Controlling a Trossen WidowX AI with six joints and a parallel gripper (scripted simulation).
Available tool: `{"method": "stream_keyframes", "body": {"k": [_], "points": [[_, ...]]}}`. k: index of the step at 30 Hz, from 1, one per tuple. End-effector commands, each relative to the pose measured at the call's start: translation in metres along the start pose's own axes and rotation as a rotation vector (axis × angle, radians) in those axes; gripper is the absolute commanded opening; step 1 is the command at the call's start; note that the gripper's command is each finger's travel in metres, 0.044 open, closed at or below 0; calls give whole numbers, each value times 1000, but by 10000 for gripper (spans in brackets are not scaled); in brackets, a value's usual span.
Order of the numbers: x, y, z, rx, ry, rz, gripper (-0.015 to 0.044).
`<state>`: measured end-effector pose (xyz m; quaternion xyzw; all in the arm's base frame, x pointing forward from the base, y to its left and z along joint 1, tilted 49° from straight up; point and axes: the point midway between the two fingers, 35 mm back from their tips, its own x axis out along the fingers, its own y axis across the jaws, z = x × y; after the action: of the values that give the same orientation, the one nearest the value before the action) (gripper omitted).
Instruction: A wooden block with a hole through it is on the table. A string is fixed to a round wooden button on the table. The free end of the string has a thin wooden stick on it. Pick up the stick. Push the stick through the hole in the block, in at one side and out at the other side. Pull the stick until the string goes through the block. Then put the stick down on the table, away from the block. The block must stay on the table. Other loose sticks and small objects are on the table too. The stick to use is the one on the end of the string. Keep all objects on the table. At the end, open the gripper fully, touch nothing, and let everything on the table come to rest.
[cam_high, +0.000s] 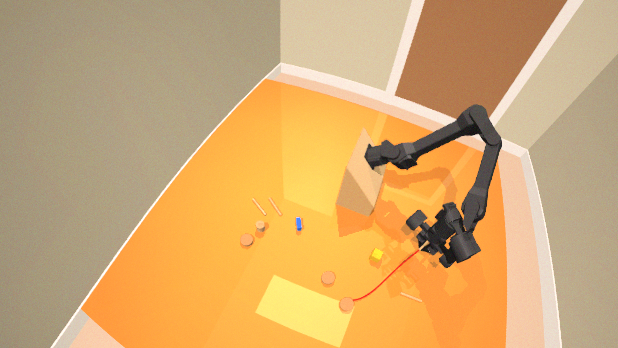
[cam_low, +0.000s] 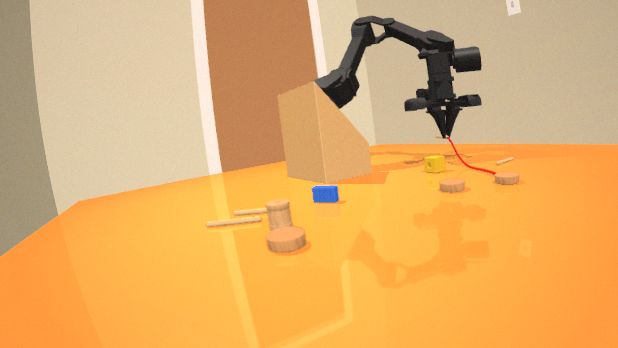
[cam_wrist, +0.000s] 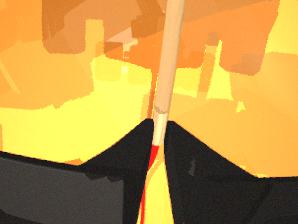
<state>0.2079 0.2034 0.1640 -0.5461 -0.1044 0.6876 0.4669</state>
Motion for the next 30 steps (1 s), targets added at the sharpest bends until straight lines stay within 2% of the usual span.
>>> {"method": "stream_keyframes", "body": {"k": [1, 30], "points": [[0, -4, -3, 147, -2, -1, 0], [-1, -20, -25, 1212, 0, 1, 0]]}}
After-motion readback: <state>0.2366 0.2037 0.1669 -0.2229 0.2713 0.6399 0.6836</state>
